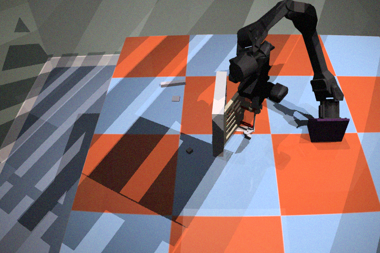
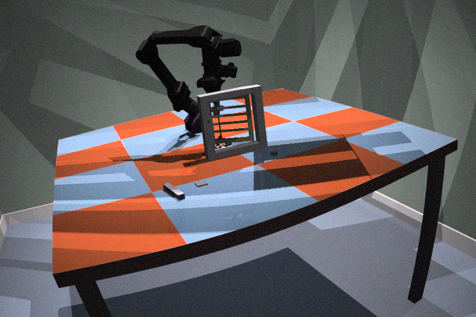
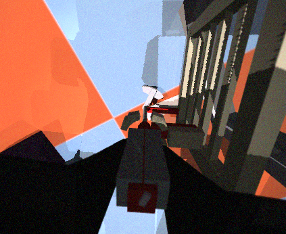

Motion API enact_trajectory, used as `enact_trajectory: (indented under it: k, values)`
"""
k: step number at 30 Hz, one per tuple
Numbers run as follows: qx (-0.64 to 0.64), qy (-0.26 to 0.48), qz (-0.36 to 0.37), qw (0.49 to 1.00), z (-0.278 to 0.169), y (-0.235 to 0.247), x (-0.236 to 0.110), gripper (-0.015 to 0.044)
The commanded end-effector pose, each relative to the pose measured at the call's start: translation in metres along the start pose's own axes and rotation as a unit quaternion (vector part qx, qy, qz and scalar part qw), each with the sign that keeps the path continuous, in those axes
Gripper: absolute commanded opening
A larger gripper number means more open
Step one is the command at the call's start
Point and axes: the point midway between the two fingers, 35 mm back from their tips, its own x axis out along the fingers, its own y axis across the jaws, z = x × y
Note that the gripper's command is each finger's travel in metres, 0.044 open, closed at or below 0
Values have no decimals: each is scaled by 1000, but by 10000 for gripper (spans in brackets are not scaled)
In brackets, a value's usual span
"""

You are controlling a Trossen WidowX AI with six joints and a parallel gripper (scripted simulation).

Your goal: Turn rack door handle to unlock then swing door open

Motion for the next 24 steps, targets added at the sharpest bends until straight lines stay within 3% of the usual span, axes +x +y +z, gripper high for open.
enact_trajectory:
  k: [1, 24]
  values:
    - [44, -3, -1, 999, 2, 4, 1, 22]
    - [221, -3, 1, 975, 22, 44, 1, 22]
